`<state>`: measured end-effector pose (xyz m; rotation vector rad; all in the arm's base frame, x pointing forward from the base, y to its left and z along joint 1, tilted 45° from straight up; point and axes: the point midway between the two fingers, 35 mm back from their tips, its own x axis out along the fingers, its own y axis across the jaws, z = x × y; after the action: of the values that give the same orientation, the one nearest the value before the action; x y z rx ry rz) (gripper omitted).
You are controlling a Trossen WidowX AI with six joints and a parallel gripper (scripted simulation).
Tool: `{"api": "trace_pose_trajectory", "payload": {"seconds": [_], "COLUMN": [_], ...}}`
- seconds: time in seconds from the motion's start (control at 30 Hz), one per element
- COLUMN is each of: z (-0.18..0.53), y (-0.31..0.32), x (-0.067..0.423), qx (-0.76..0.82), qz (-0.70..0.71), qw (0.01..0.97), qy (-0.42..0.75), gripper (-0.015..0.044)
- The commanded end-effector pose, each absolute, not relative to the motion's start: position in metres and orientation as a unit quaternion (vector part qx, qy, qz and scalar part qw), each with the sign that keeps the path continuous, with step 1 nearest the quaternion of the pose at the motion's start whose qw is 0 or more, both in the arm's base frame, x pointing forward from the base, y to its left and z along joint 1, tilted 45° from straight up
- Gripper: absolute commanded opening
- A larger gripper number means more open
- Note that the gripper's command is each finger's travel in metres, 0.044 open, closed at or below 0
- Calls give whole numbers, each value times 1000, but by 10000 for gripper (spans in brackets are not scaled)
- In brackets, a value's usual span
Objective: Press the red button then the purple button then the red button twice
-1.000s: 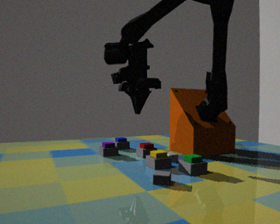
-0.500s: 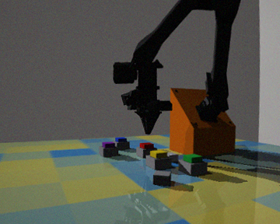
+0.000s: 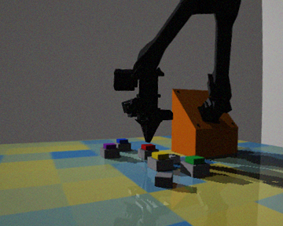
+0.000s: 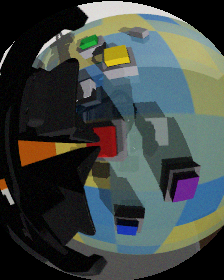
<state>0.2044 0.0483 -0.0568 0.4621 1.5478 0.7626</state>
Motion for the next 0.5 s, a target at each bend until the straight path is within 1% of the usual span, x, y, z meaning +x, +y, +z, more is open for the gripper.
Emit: {"api": "trace_pose_trajectory", "payload": {"seconds": [0.0,0.47], "z": [-62,-66], "y": [54,59], "x": [203,201], "qx": [205,206], "qz": [332,333], "qw": [626,626], "qy": [675,675], "gripper": [20,20]}}
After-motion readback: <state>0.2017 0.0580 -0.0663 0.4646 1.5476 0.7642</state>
